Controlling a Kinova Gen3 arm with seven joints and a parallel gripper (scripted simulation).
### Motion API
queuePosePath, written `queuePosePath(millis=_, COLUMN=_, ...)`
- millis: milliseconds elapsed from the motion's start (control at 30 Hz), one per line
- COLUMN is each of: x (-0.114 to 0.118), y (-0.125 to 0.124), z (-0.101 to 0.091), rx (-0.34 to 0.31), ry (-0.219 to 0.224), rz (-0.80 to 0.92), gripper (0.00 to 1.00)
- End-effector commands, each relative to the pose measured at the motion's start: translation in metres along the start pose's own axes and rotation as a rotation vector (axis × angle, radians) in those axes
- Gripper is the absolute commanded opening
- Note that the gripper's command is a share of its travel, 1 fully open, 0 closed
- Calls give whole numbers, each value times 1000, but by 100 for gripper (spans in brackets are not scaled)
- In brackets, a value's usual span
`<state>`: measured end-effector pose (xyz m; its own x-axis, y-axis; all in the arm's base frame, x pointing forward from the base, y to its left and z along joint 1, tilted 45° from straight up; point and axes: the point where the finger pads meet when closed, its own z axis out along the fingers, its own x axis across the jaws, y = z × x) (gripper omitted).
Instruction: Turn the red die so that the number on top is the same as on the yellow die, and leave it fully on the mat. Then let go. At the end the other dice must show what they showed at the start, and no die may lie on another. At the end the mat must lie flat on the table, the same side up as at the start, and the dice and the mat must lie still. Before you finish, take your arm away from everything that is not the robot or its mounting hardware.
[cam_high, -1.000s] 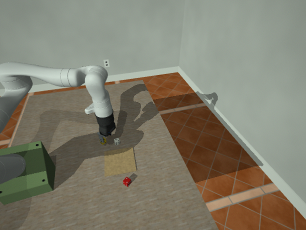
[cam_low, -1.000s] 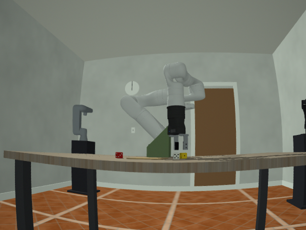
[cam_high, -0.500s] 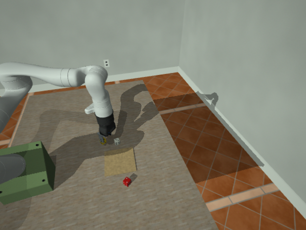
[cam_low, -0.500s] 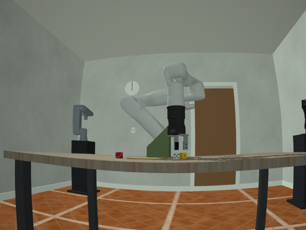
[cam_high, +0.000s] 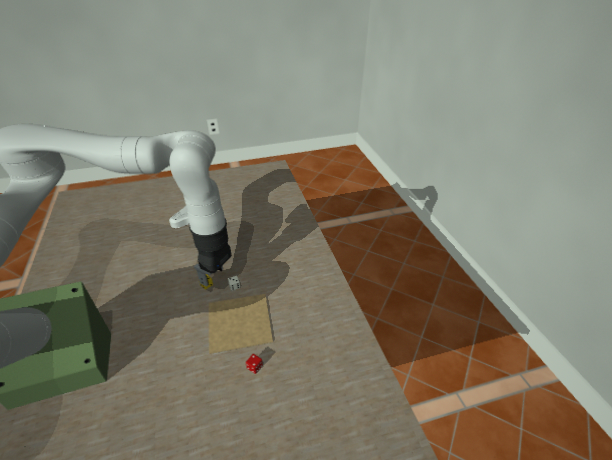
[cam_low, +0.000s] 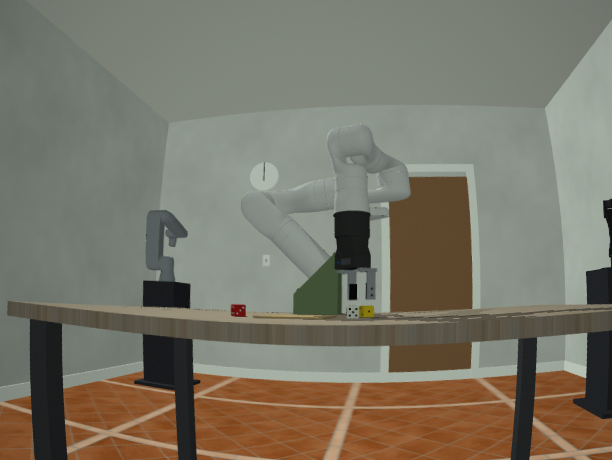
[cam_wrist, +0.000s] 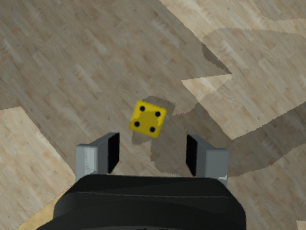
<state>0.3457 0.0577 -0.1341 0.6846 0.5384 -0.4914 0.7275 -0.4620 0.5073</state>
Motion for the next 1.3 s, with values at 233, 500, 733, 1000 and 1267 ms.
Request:
queuePosePath(millis=233, x=-1, y=1, z=-58, rx=-5, ry=-1, rz=8, gripper=100)
queuePosePath(millis=500, x=-1, y=0, z=-97, rx=-5, ry=-1, rz=8, gripper=100)
queuePosePath(millis=733, x=-1, y=0, z=-105, rx=-5, ry=-1, rz=8, gripper=100)
queuePosePath(millis=1000, x=-1, y=3, z=-105, rx=-4, ry=1, rz=9, gripper=100)
queuePosePath(millis=1267, x=-20, y=64, z=-110, rx=0, ry=20, rz=27, gripper=100)
